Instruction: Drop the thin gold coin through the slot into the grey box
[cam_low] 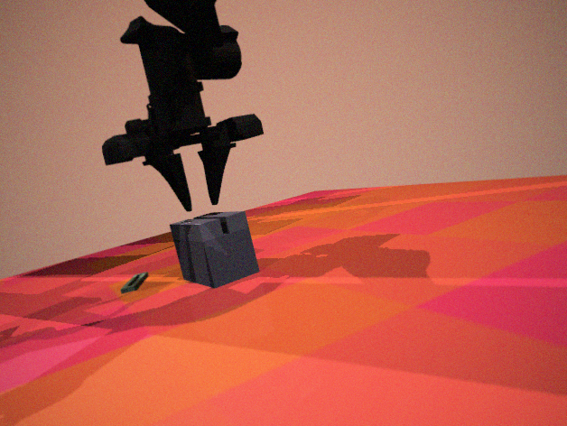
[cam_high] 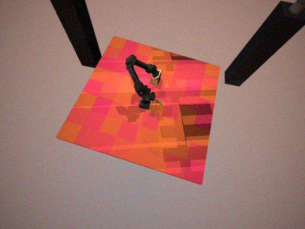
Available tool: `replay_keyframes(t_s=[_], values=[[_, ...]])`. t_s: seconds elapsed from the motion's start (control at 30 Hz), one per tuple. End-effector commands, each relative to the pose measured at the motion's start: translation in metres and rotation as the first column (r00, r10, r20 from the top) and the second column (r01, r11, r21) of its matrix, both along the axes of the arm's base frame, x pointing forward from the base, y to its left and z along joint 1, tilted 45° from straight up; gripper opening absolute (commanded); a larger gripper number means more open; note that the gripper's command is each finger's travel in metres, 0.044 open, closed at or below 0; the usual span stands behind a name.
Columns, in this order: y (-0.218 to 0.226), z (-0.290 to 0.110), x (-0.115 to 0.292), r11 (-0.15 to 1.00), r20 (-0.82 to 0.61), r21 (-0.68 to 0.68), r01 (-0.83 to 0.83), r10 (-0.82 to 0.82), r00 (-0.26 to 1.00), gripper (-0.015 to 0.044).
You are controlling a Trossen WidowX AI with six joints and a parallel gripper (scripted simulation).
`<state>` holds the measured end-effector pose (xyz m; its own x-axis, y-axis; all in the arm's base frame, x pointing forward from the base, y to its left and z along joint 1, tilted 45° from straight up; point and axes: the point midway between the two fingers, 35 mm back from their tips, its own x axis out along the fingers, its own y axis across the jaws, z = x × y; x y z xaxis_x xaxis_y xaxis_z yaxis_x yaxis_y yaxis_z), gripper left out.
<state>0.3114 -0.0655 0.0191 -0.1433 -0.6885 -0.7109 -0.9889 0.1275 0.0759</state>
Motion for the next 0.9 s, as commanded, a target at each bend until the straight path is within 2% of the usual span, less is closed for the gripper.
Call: replay_keyframes(t_s=[0.0,0.07,0.37,0.43,0.53,0.87], values=[[0.0,0.0,0.0,1.0,0.001,0.0,0.0,0.0,1.0,0.0161],[0.0,0.0,0.0,1.0,0.001,0.0,0.0,0.0,1.0,0.0161],[0.014,0.014,0.003,1.0,-0.001,0.0,0.0,0.0,1.0,0.0397],[0.027,0.027,0.004,1.0,-0.006,-0.002,-0.001,0.001,1.0,0.044],[0.041,0.043,0.004,1.0,-0.012,-0.007,-0.002,0.002,1.0,0.044],[0.041,0.043,0.004,1.0,-0.012,-0.007,-0.002,0.002,1.0,0.044]])
